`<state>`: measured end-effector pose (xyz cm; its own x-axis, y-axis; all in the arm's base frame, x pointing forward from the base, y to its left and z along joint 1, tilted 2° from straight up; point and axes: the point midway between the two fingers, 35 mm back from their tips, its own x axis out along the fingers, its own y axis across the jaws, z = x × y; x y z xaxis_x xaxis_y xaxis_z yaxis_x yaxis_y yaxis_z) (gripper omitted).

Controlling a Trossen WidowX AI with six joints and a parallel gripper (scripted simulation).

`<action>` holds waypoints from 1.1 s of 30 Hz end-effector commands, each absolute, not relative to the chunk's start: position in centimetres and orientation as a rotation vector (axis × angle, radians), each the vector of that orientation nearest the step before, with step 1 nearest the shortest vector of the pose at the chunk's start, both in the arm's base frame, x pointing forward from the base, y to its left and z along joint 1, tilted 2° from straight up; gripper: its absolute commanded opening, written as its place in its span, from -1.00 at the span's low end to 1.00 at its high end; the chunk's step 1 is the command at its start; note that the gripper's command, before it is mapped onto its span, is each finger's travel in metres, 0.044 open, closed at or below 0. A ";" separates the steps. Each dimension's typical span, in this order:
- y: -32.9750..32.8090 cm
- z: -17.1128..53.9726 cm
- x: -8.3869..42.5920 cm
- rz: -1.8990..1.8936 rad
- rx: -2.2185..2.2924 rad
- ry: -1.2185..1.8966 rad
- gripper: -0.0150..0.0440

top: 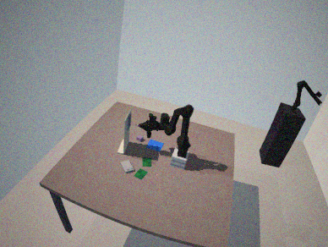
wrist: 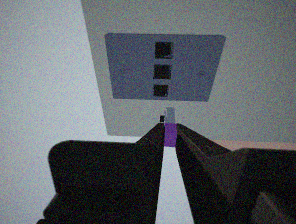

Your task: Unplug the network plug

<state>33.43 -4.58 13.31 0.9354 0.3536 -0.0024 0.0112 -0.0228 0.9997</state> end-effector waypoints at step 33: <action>-4.6 18.9 31.6 0.282 1.575 0.291 -0.49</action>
<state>31.95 -4.64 18.09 0.9357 0.3526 -0.0053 0.0152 -0.0252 0.9996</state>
